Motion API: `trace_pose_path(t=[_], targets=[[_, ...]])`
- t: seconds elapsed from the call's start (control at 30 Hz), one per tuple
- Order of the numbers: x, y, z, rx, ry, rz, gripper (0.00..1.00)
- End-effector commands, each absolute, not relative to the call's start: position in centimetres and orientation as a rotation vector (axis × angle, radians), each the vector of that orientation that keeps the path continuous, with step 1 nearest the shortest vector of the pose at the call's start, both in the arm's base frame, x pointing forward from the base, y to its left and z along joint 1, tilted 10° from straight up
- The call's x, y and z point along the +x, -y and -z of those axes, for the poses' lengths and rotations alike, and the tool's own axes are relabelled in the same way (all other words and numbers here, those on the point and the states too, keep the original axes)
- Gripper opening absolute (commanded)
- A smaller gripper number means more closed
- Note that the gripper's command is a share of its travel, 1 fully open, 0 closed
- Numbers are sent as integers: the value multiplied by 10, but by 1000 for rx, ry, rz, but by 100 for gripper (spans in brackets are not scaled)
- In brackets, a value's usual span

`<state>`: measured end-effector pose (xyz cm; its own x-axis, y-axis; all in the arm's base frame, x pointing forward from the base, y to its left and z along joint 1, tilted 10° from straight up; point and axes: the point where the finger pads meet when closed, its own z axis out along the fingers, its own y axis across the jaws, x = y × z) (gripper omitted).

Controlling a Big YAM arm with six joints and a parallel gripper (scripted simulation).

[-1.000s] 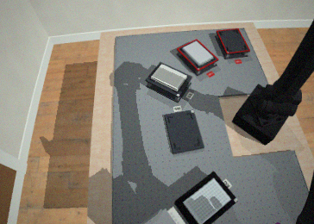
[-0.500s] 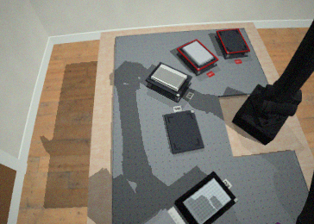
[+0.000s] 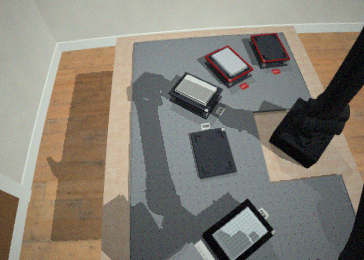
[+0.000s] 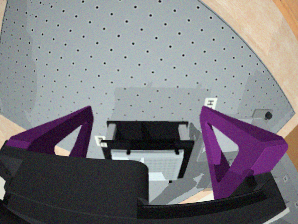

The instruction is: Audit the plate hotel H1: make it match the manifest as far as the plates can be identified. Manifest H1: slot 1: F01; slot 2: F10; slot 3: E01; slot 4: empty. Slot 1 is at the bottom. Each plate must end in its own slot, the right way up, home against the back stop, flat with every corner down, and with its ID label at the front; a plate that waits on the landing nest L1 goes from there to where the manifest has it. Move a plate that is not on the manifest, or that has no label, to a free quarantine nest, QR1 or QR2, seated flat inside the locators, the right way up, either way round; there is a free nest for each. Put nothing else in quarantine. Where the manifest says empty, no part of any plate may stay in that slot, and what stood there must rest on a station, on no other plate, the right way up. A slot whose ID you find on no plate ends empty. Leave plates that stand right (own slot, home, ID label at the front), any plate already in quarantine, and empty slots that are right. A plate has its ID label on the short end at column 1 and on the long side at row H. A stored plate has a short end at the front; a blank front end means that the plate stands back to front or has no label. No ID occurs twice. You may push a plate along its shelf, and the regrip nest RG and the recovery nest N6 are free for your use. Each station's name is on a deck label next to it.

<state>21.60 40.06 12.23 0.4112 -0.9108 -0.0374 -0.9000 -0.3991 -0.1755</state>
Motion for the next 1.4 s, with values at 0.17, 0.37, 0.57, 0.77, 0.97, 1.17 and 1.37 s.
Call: trace_pose_path(t=[0.17, 0.37, 0.57, 0.77, 0.97, 1.17, 1.37], targets=[[226, -403, -110, -2479, -1613, 89, 100], [227, -404, -100, -2479, -1613, 89, 100], [228, -405, -93, -2479, -1614, 90, 100], [228, -415, -108, -2451, -1595, 83, 100], [228, -415, -108, -2451, -1595, 83, 100], [228, -415, -108, -2451, -1595, 83, 100], [228, -415, -108, -2451, -1595, 83, 100]])
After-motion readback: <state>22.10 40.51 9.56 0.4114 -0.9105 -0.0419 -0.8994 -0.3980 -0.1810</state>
